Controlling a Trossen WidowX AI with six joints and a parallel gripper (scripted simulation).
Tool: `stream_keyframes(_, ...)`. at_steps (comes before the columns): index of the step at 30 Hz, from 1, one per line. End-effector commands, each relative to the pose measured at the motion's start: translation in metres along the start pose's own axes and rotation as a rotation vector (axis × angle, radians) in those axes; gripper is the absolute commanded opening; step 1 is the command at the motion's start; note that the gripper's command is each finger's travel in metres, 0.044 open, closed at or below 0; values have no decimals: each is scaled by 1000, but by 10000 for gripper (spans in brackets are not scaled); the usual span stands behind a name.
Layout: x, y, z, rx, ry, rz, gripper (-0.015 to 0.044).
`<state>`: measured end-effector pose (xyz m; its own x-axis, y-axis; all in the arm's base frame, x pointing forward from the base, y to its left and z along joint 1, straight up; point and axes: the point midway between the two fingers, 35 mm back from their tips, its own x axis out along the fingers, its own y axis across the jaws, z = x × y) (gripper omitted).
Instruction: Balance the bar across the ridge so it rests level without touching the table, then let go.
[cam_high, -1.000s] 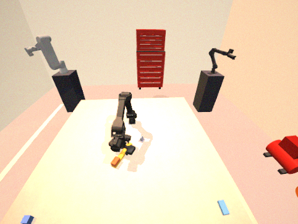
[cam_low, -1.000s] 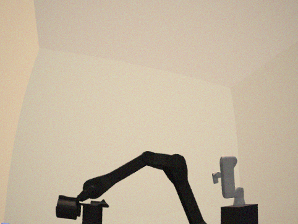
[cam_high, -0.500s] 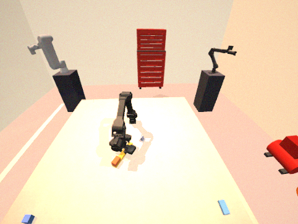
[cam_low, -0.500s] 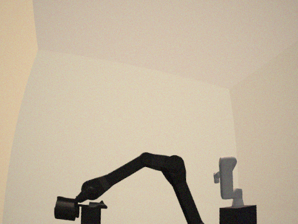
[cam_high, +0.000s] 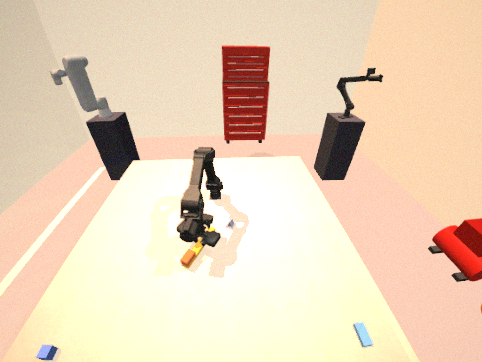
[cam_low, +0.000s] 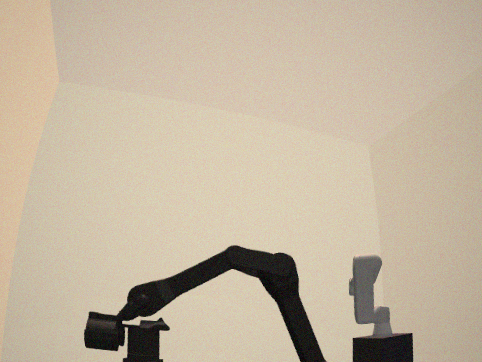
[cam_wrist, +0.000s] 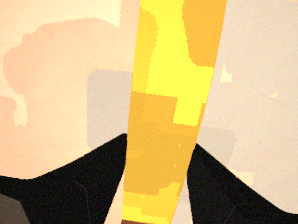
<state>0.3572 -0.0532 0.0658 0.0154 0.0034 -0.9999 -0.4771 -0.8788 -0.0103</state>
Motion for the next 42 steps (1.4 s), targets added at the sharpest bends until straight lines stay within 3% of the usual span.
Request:
stream_keyframes(1,-13,-1,-3,-1,15,-3,0)
stream_keyframes(27,-74,0,1,1,16,0,0)
stream_keyframes(42,-79,-32,47,358,12,-5,0)
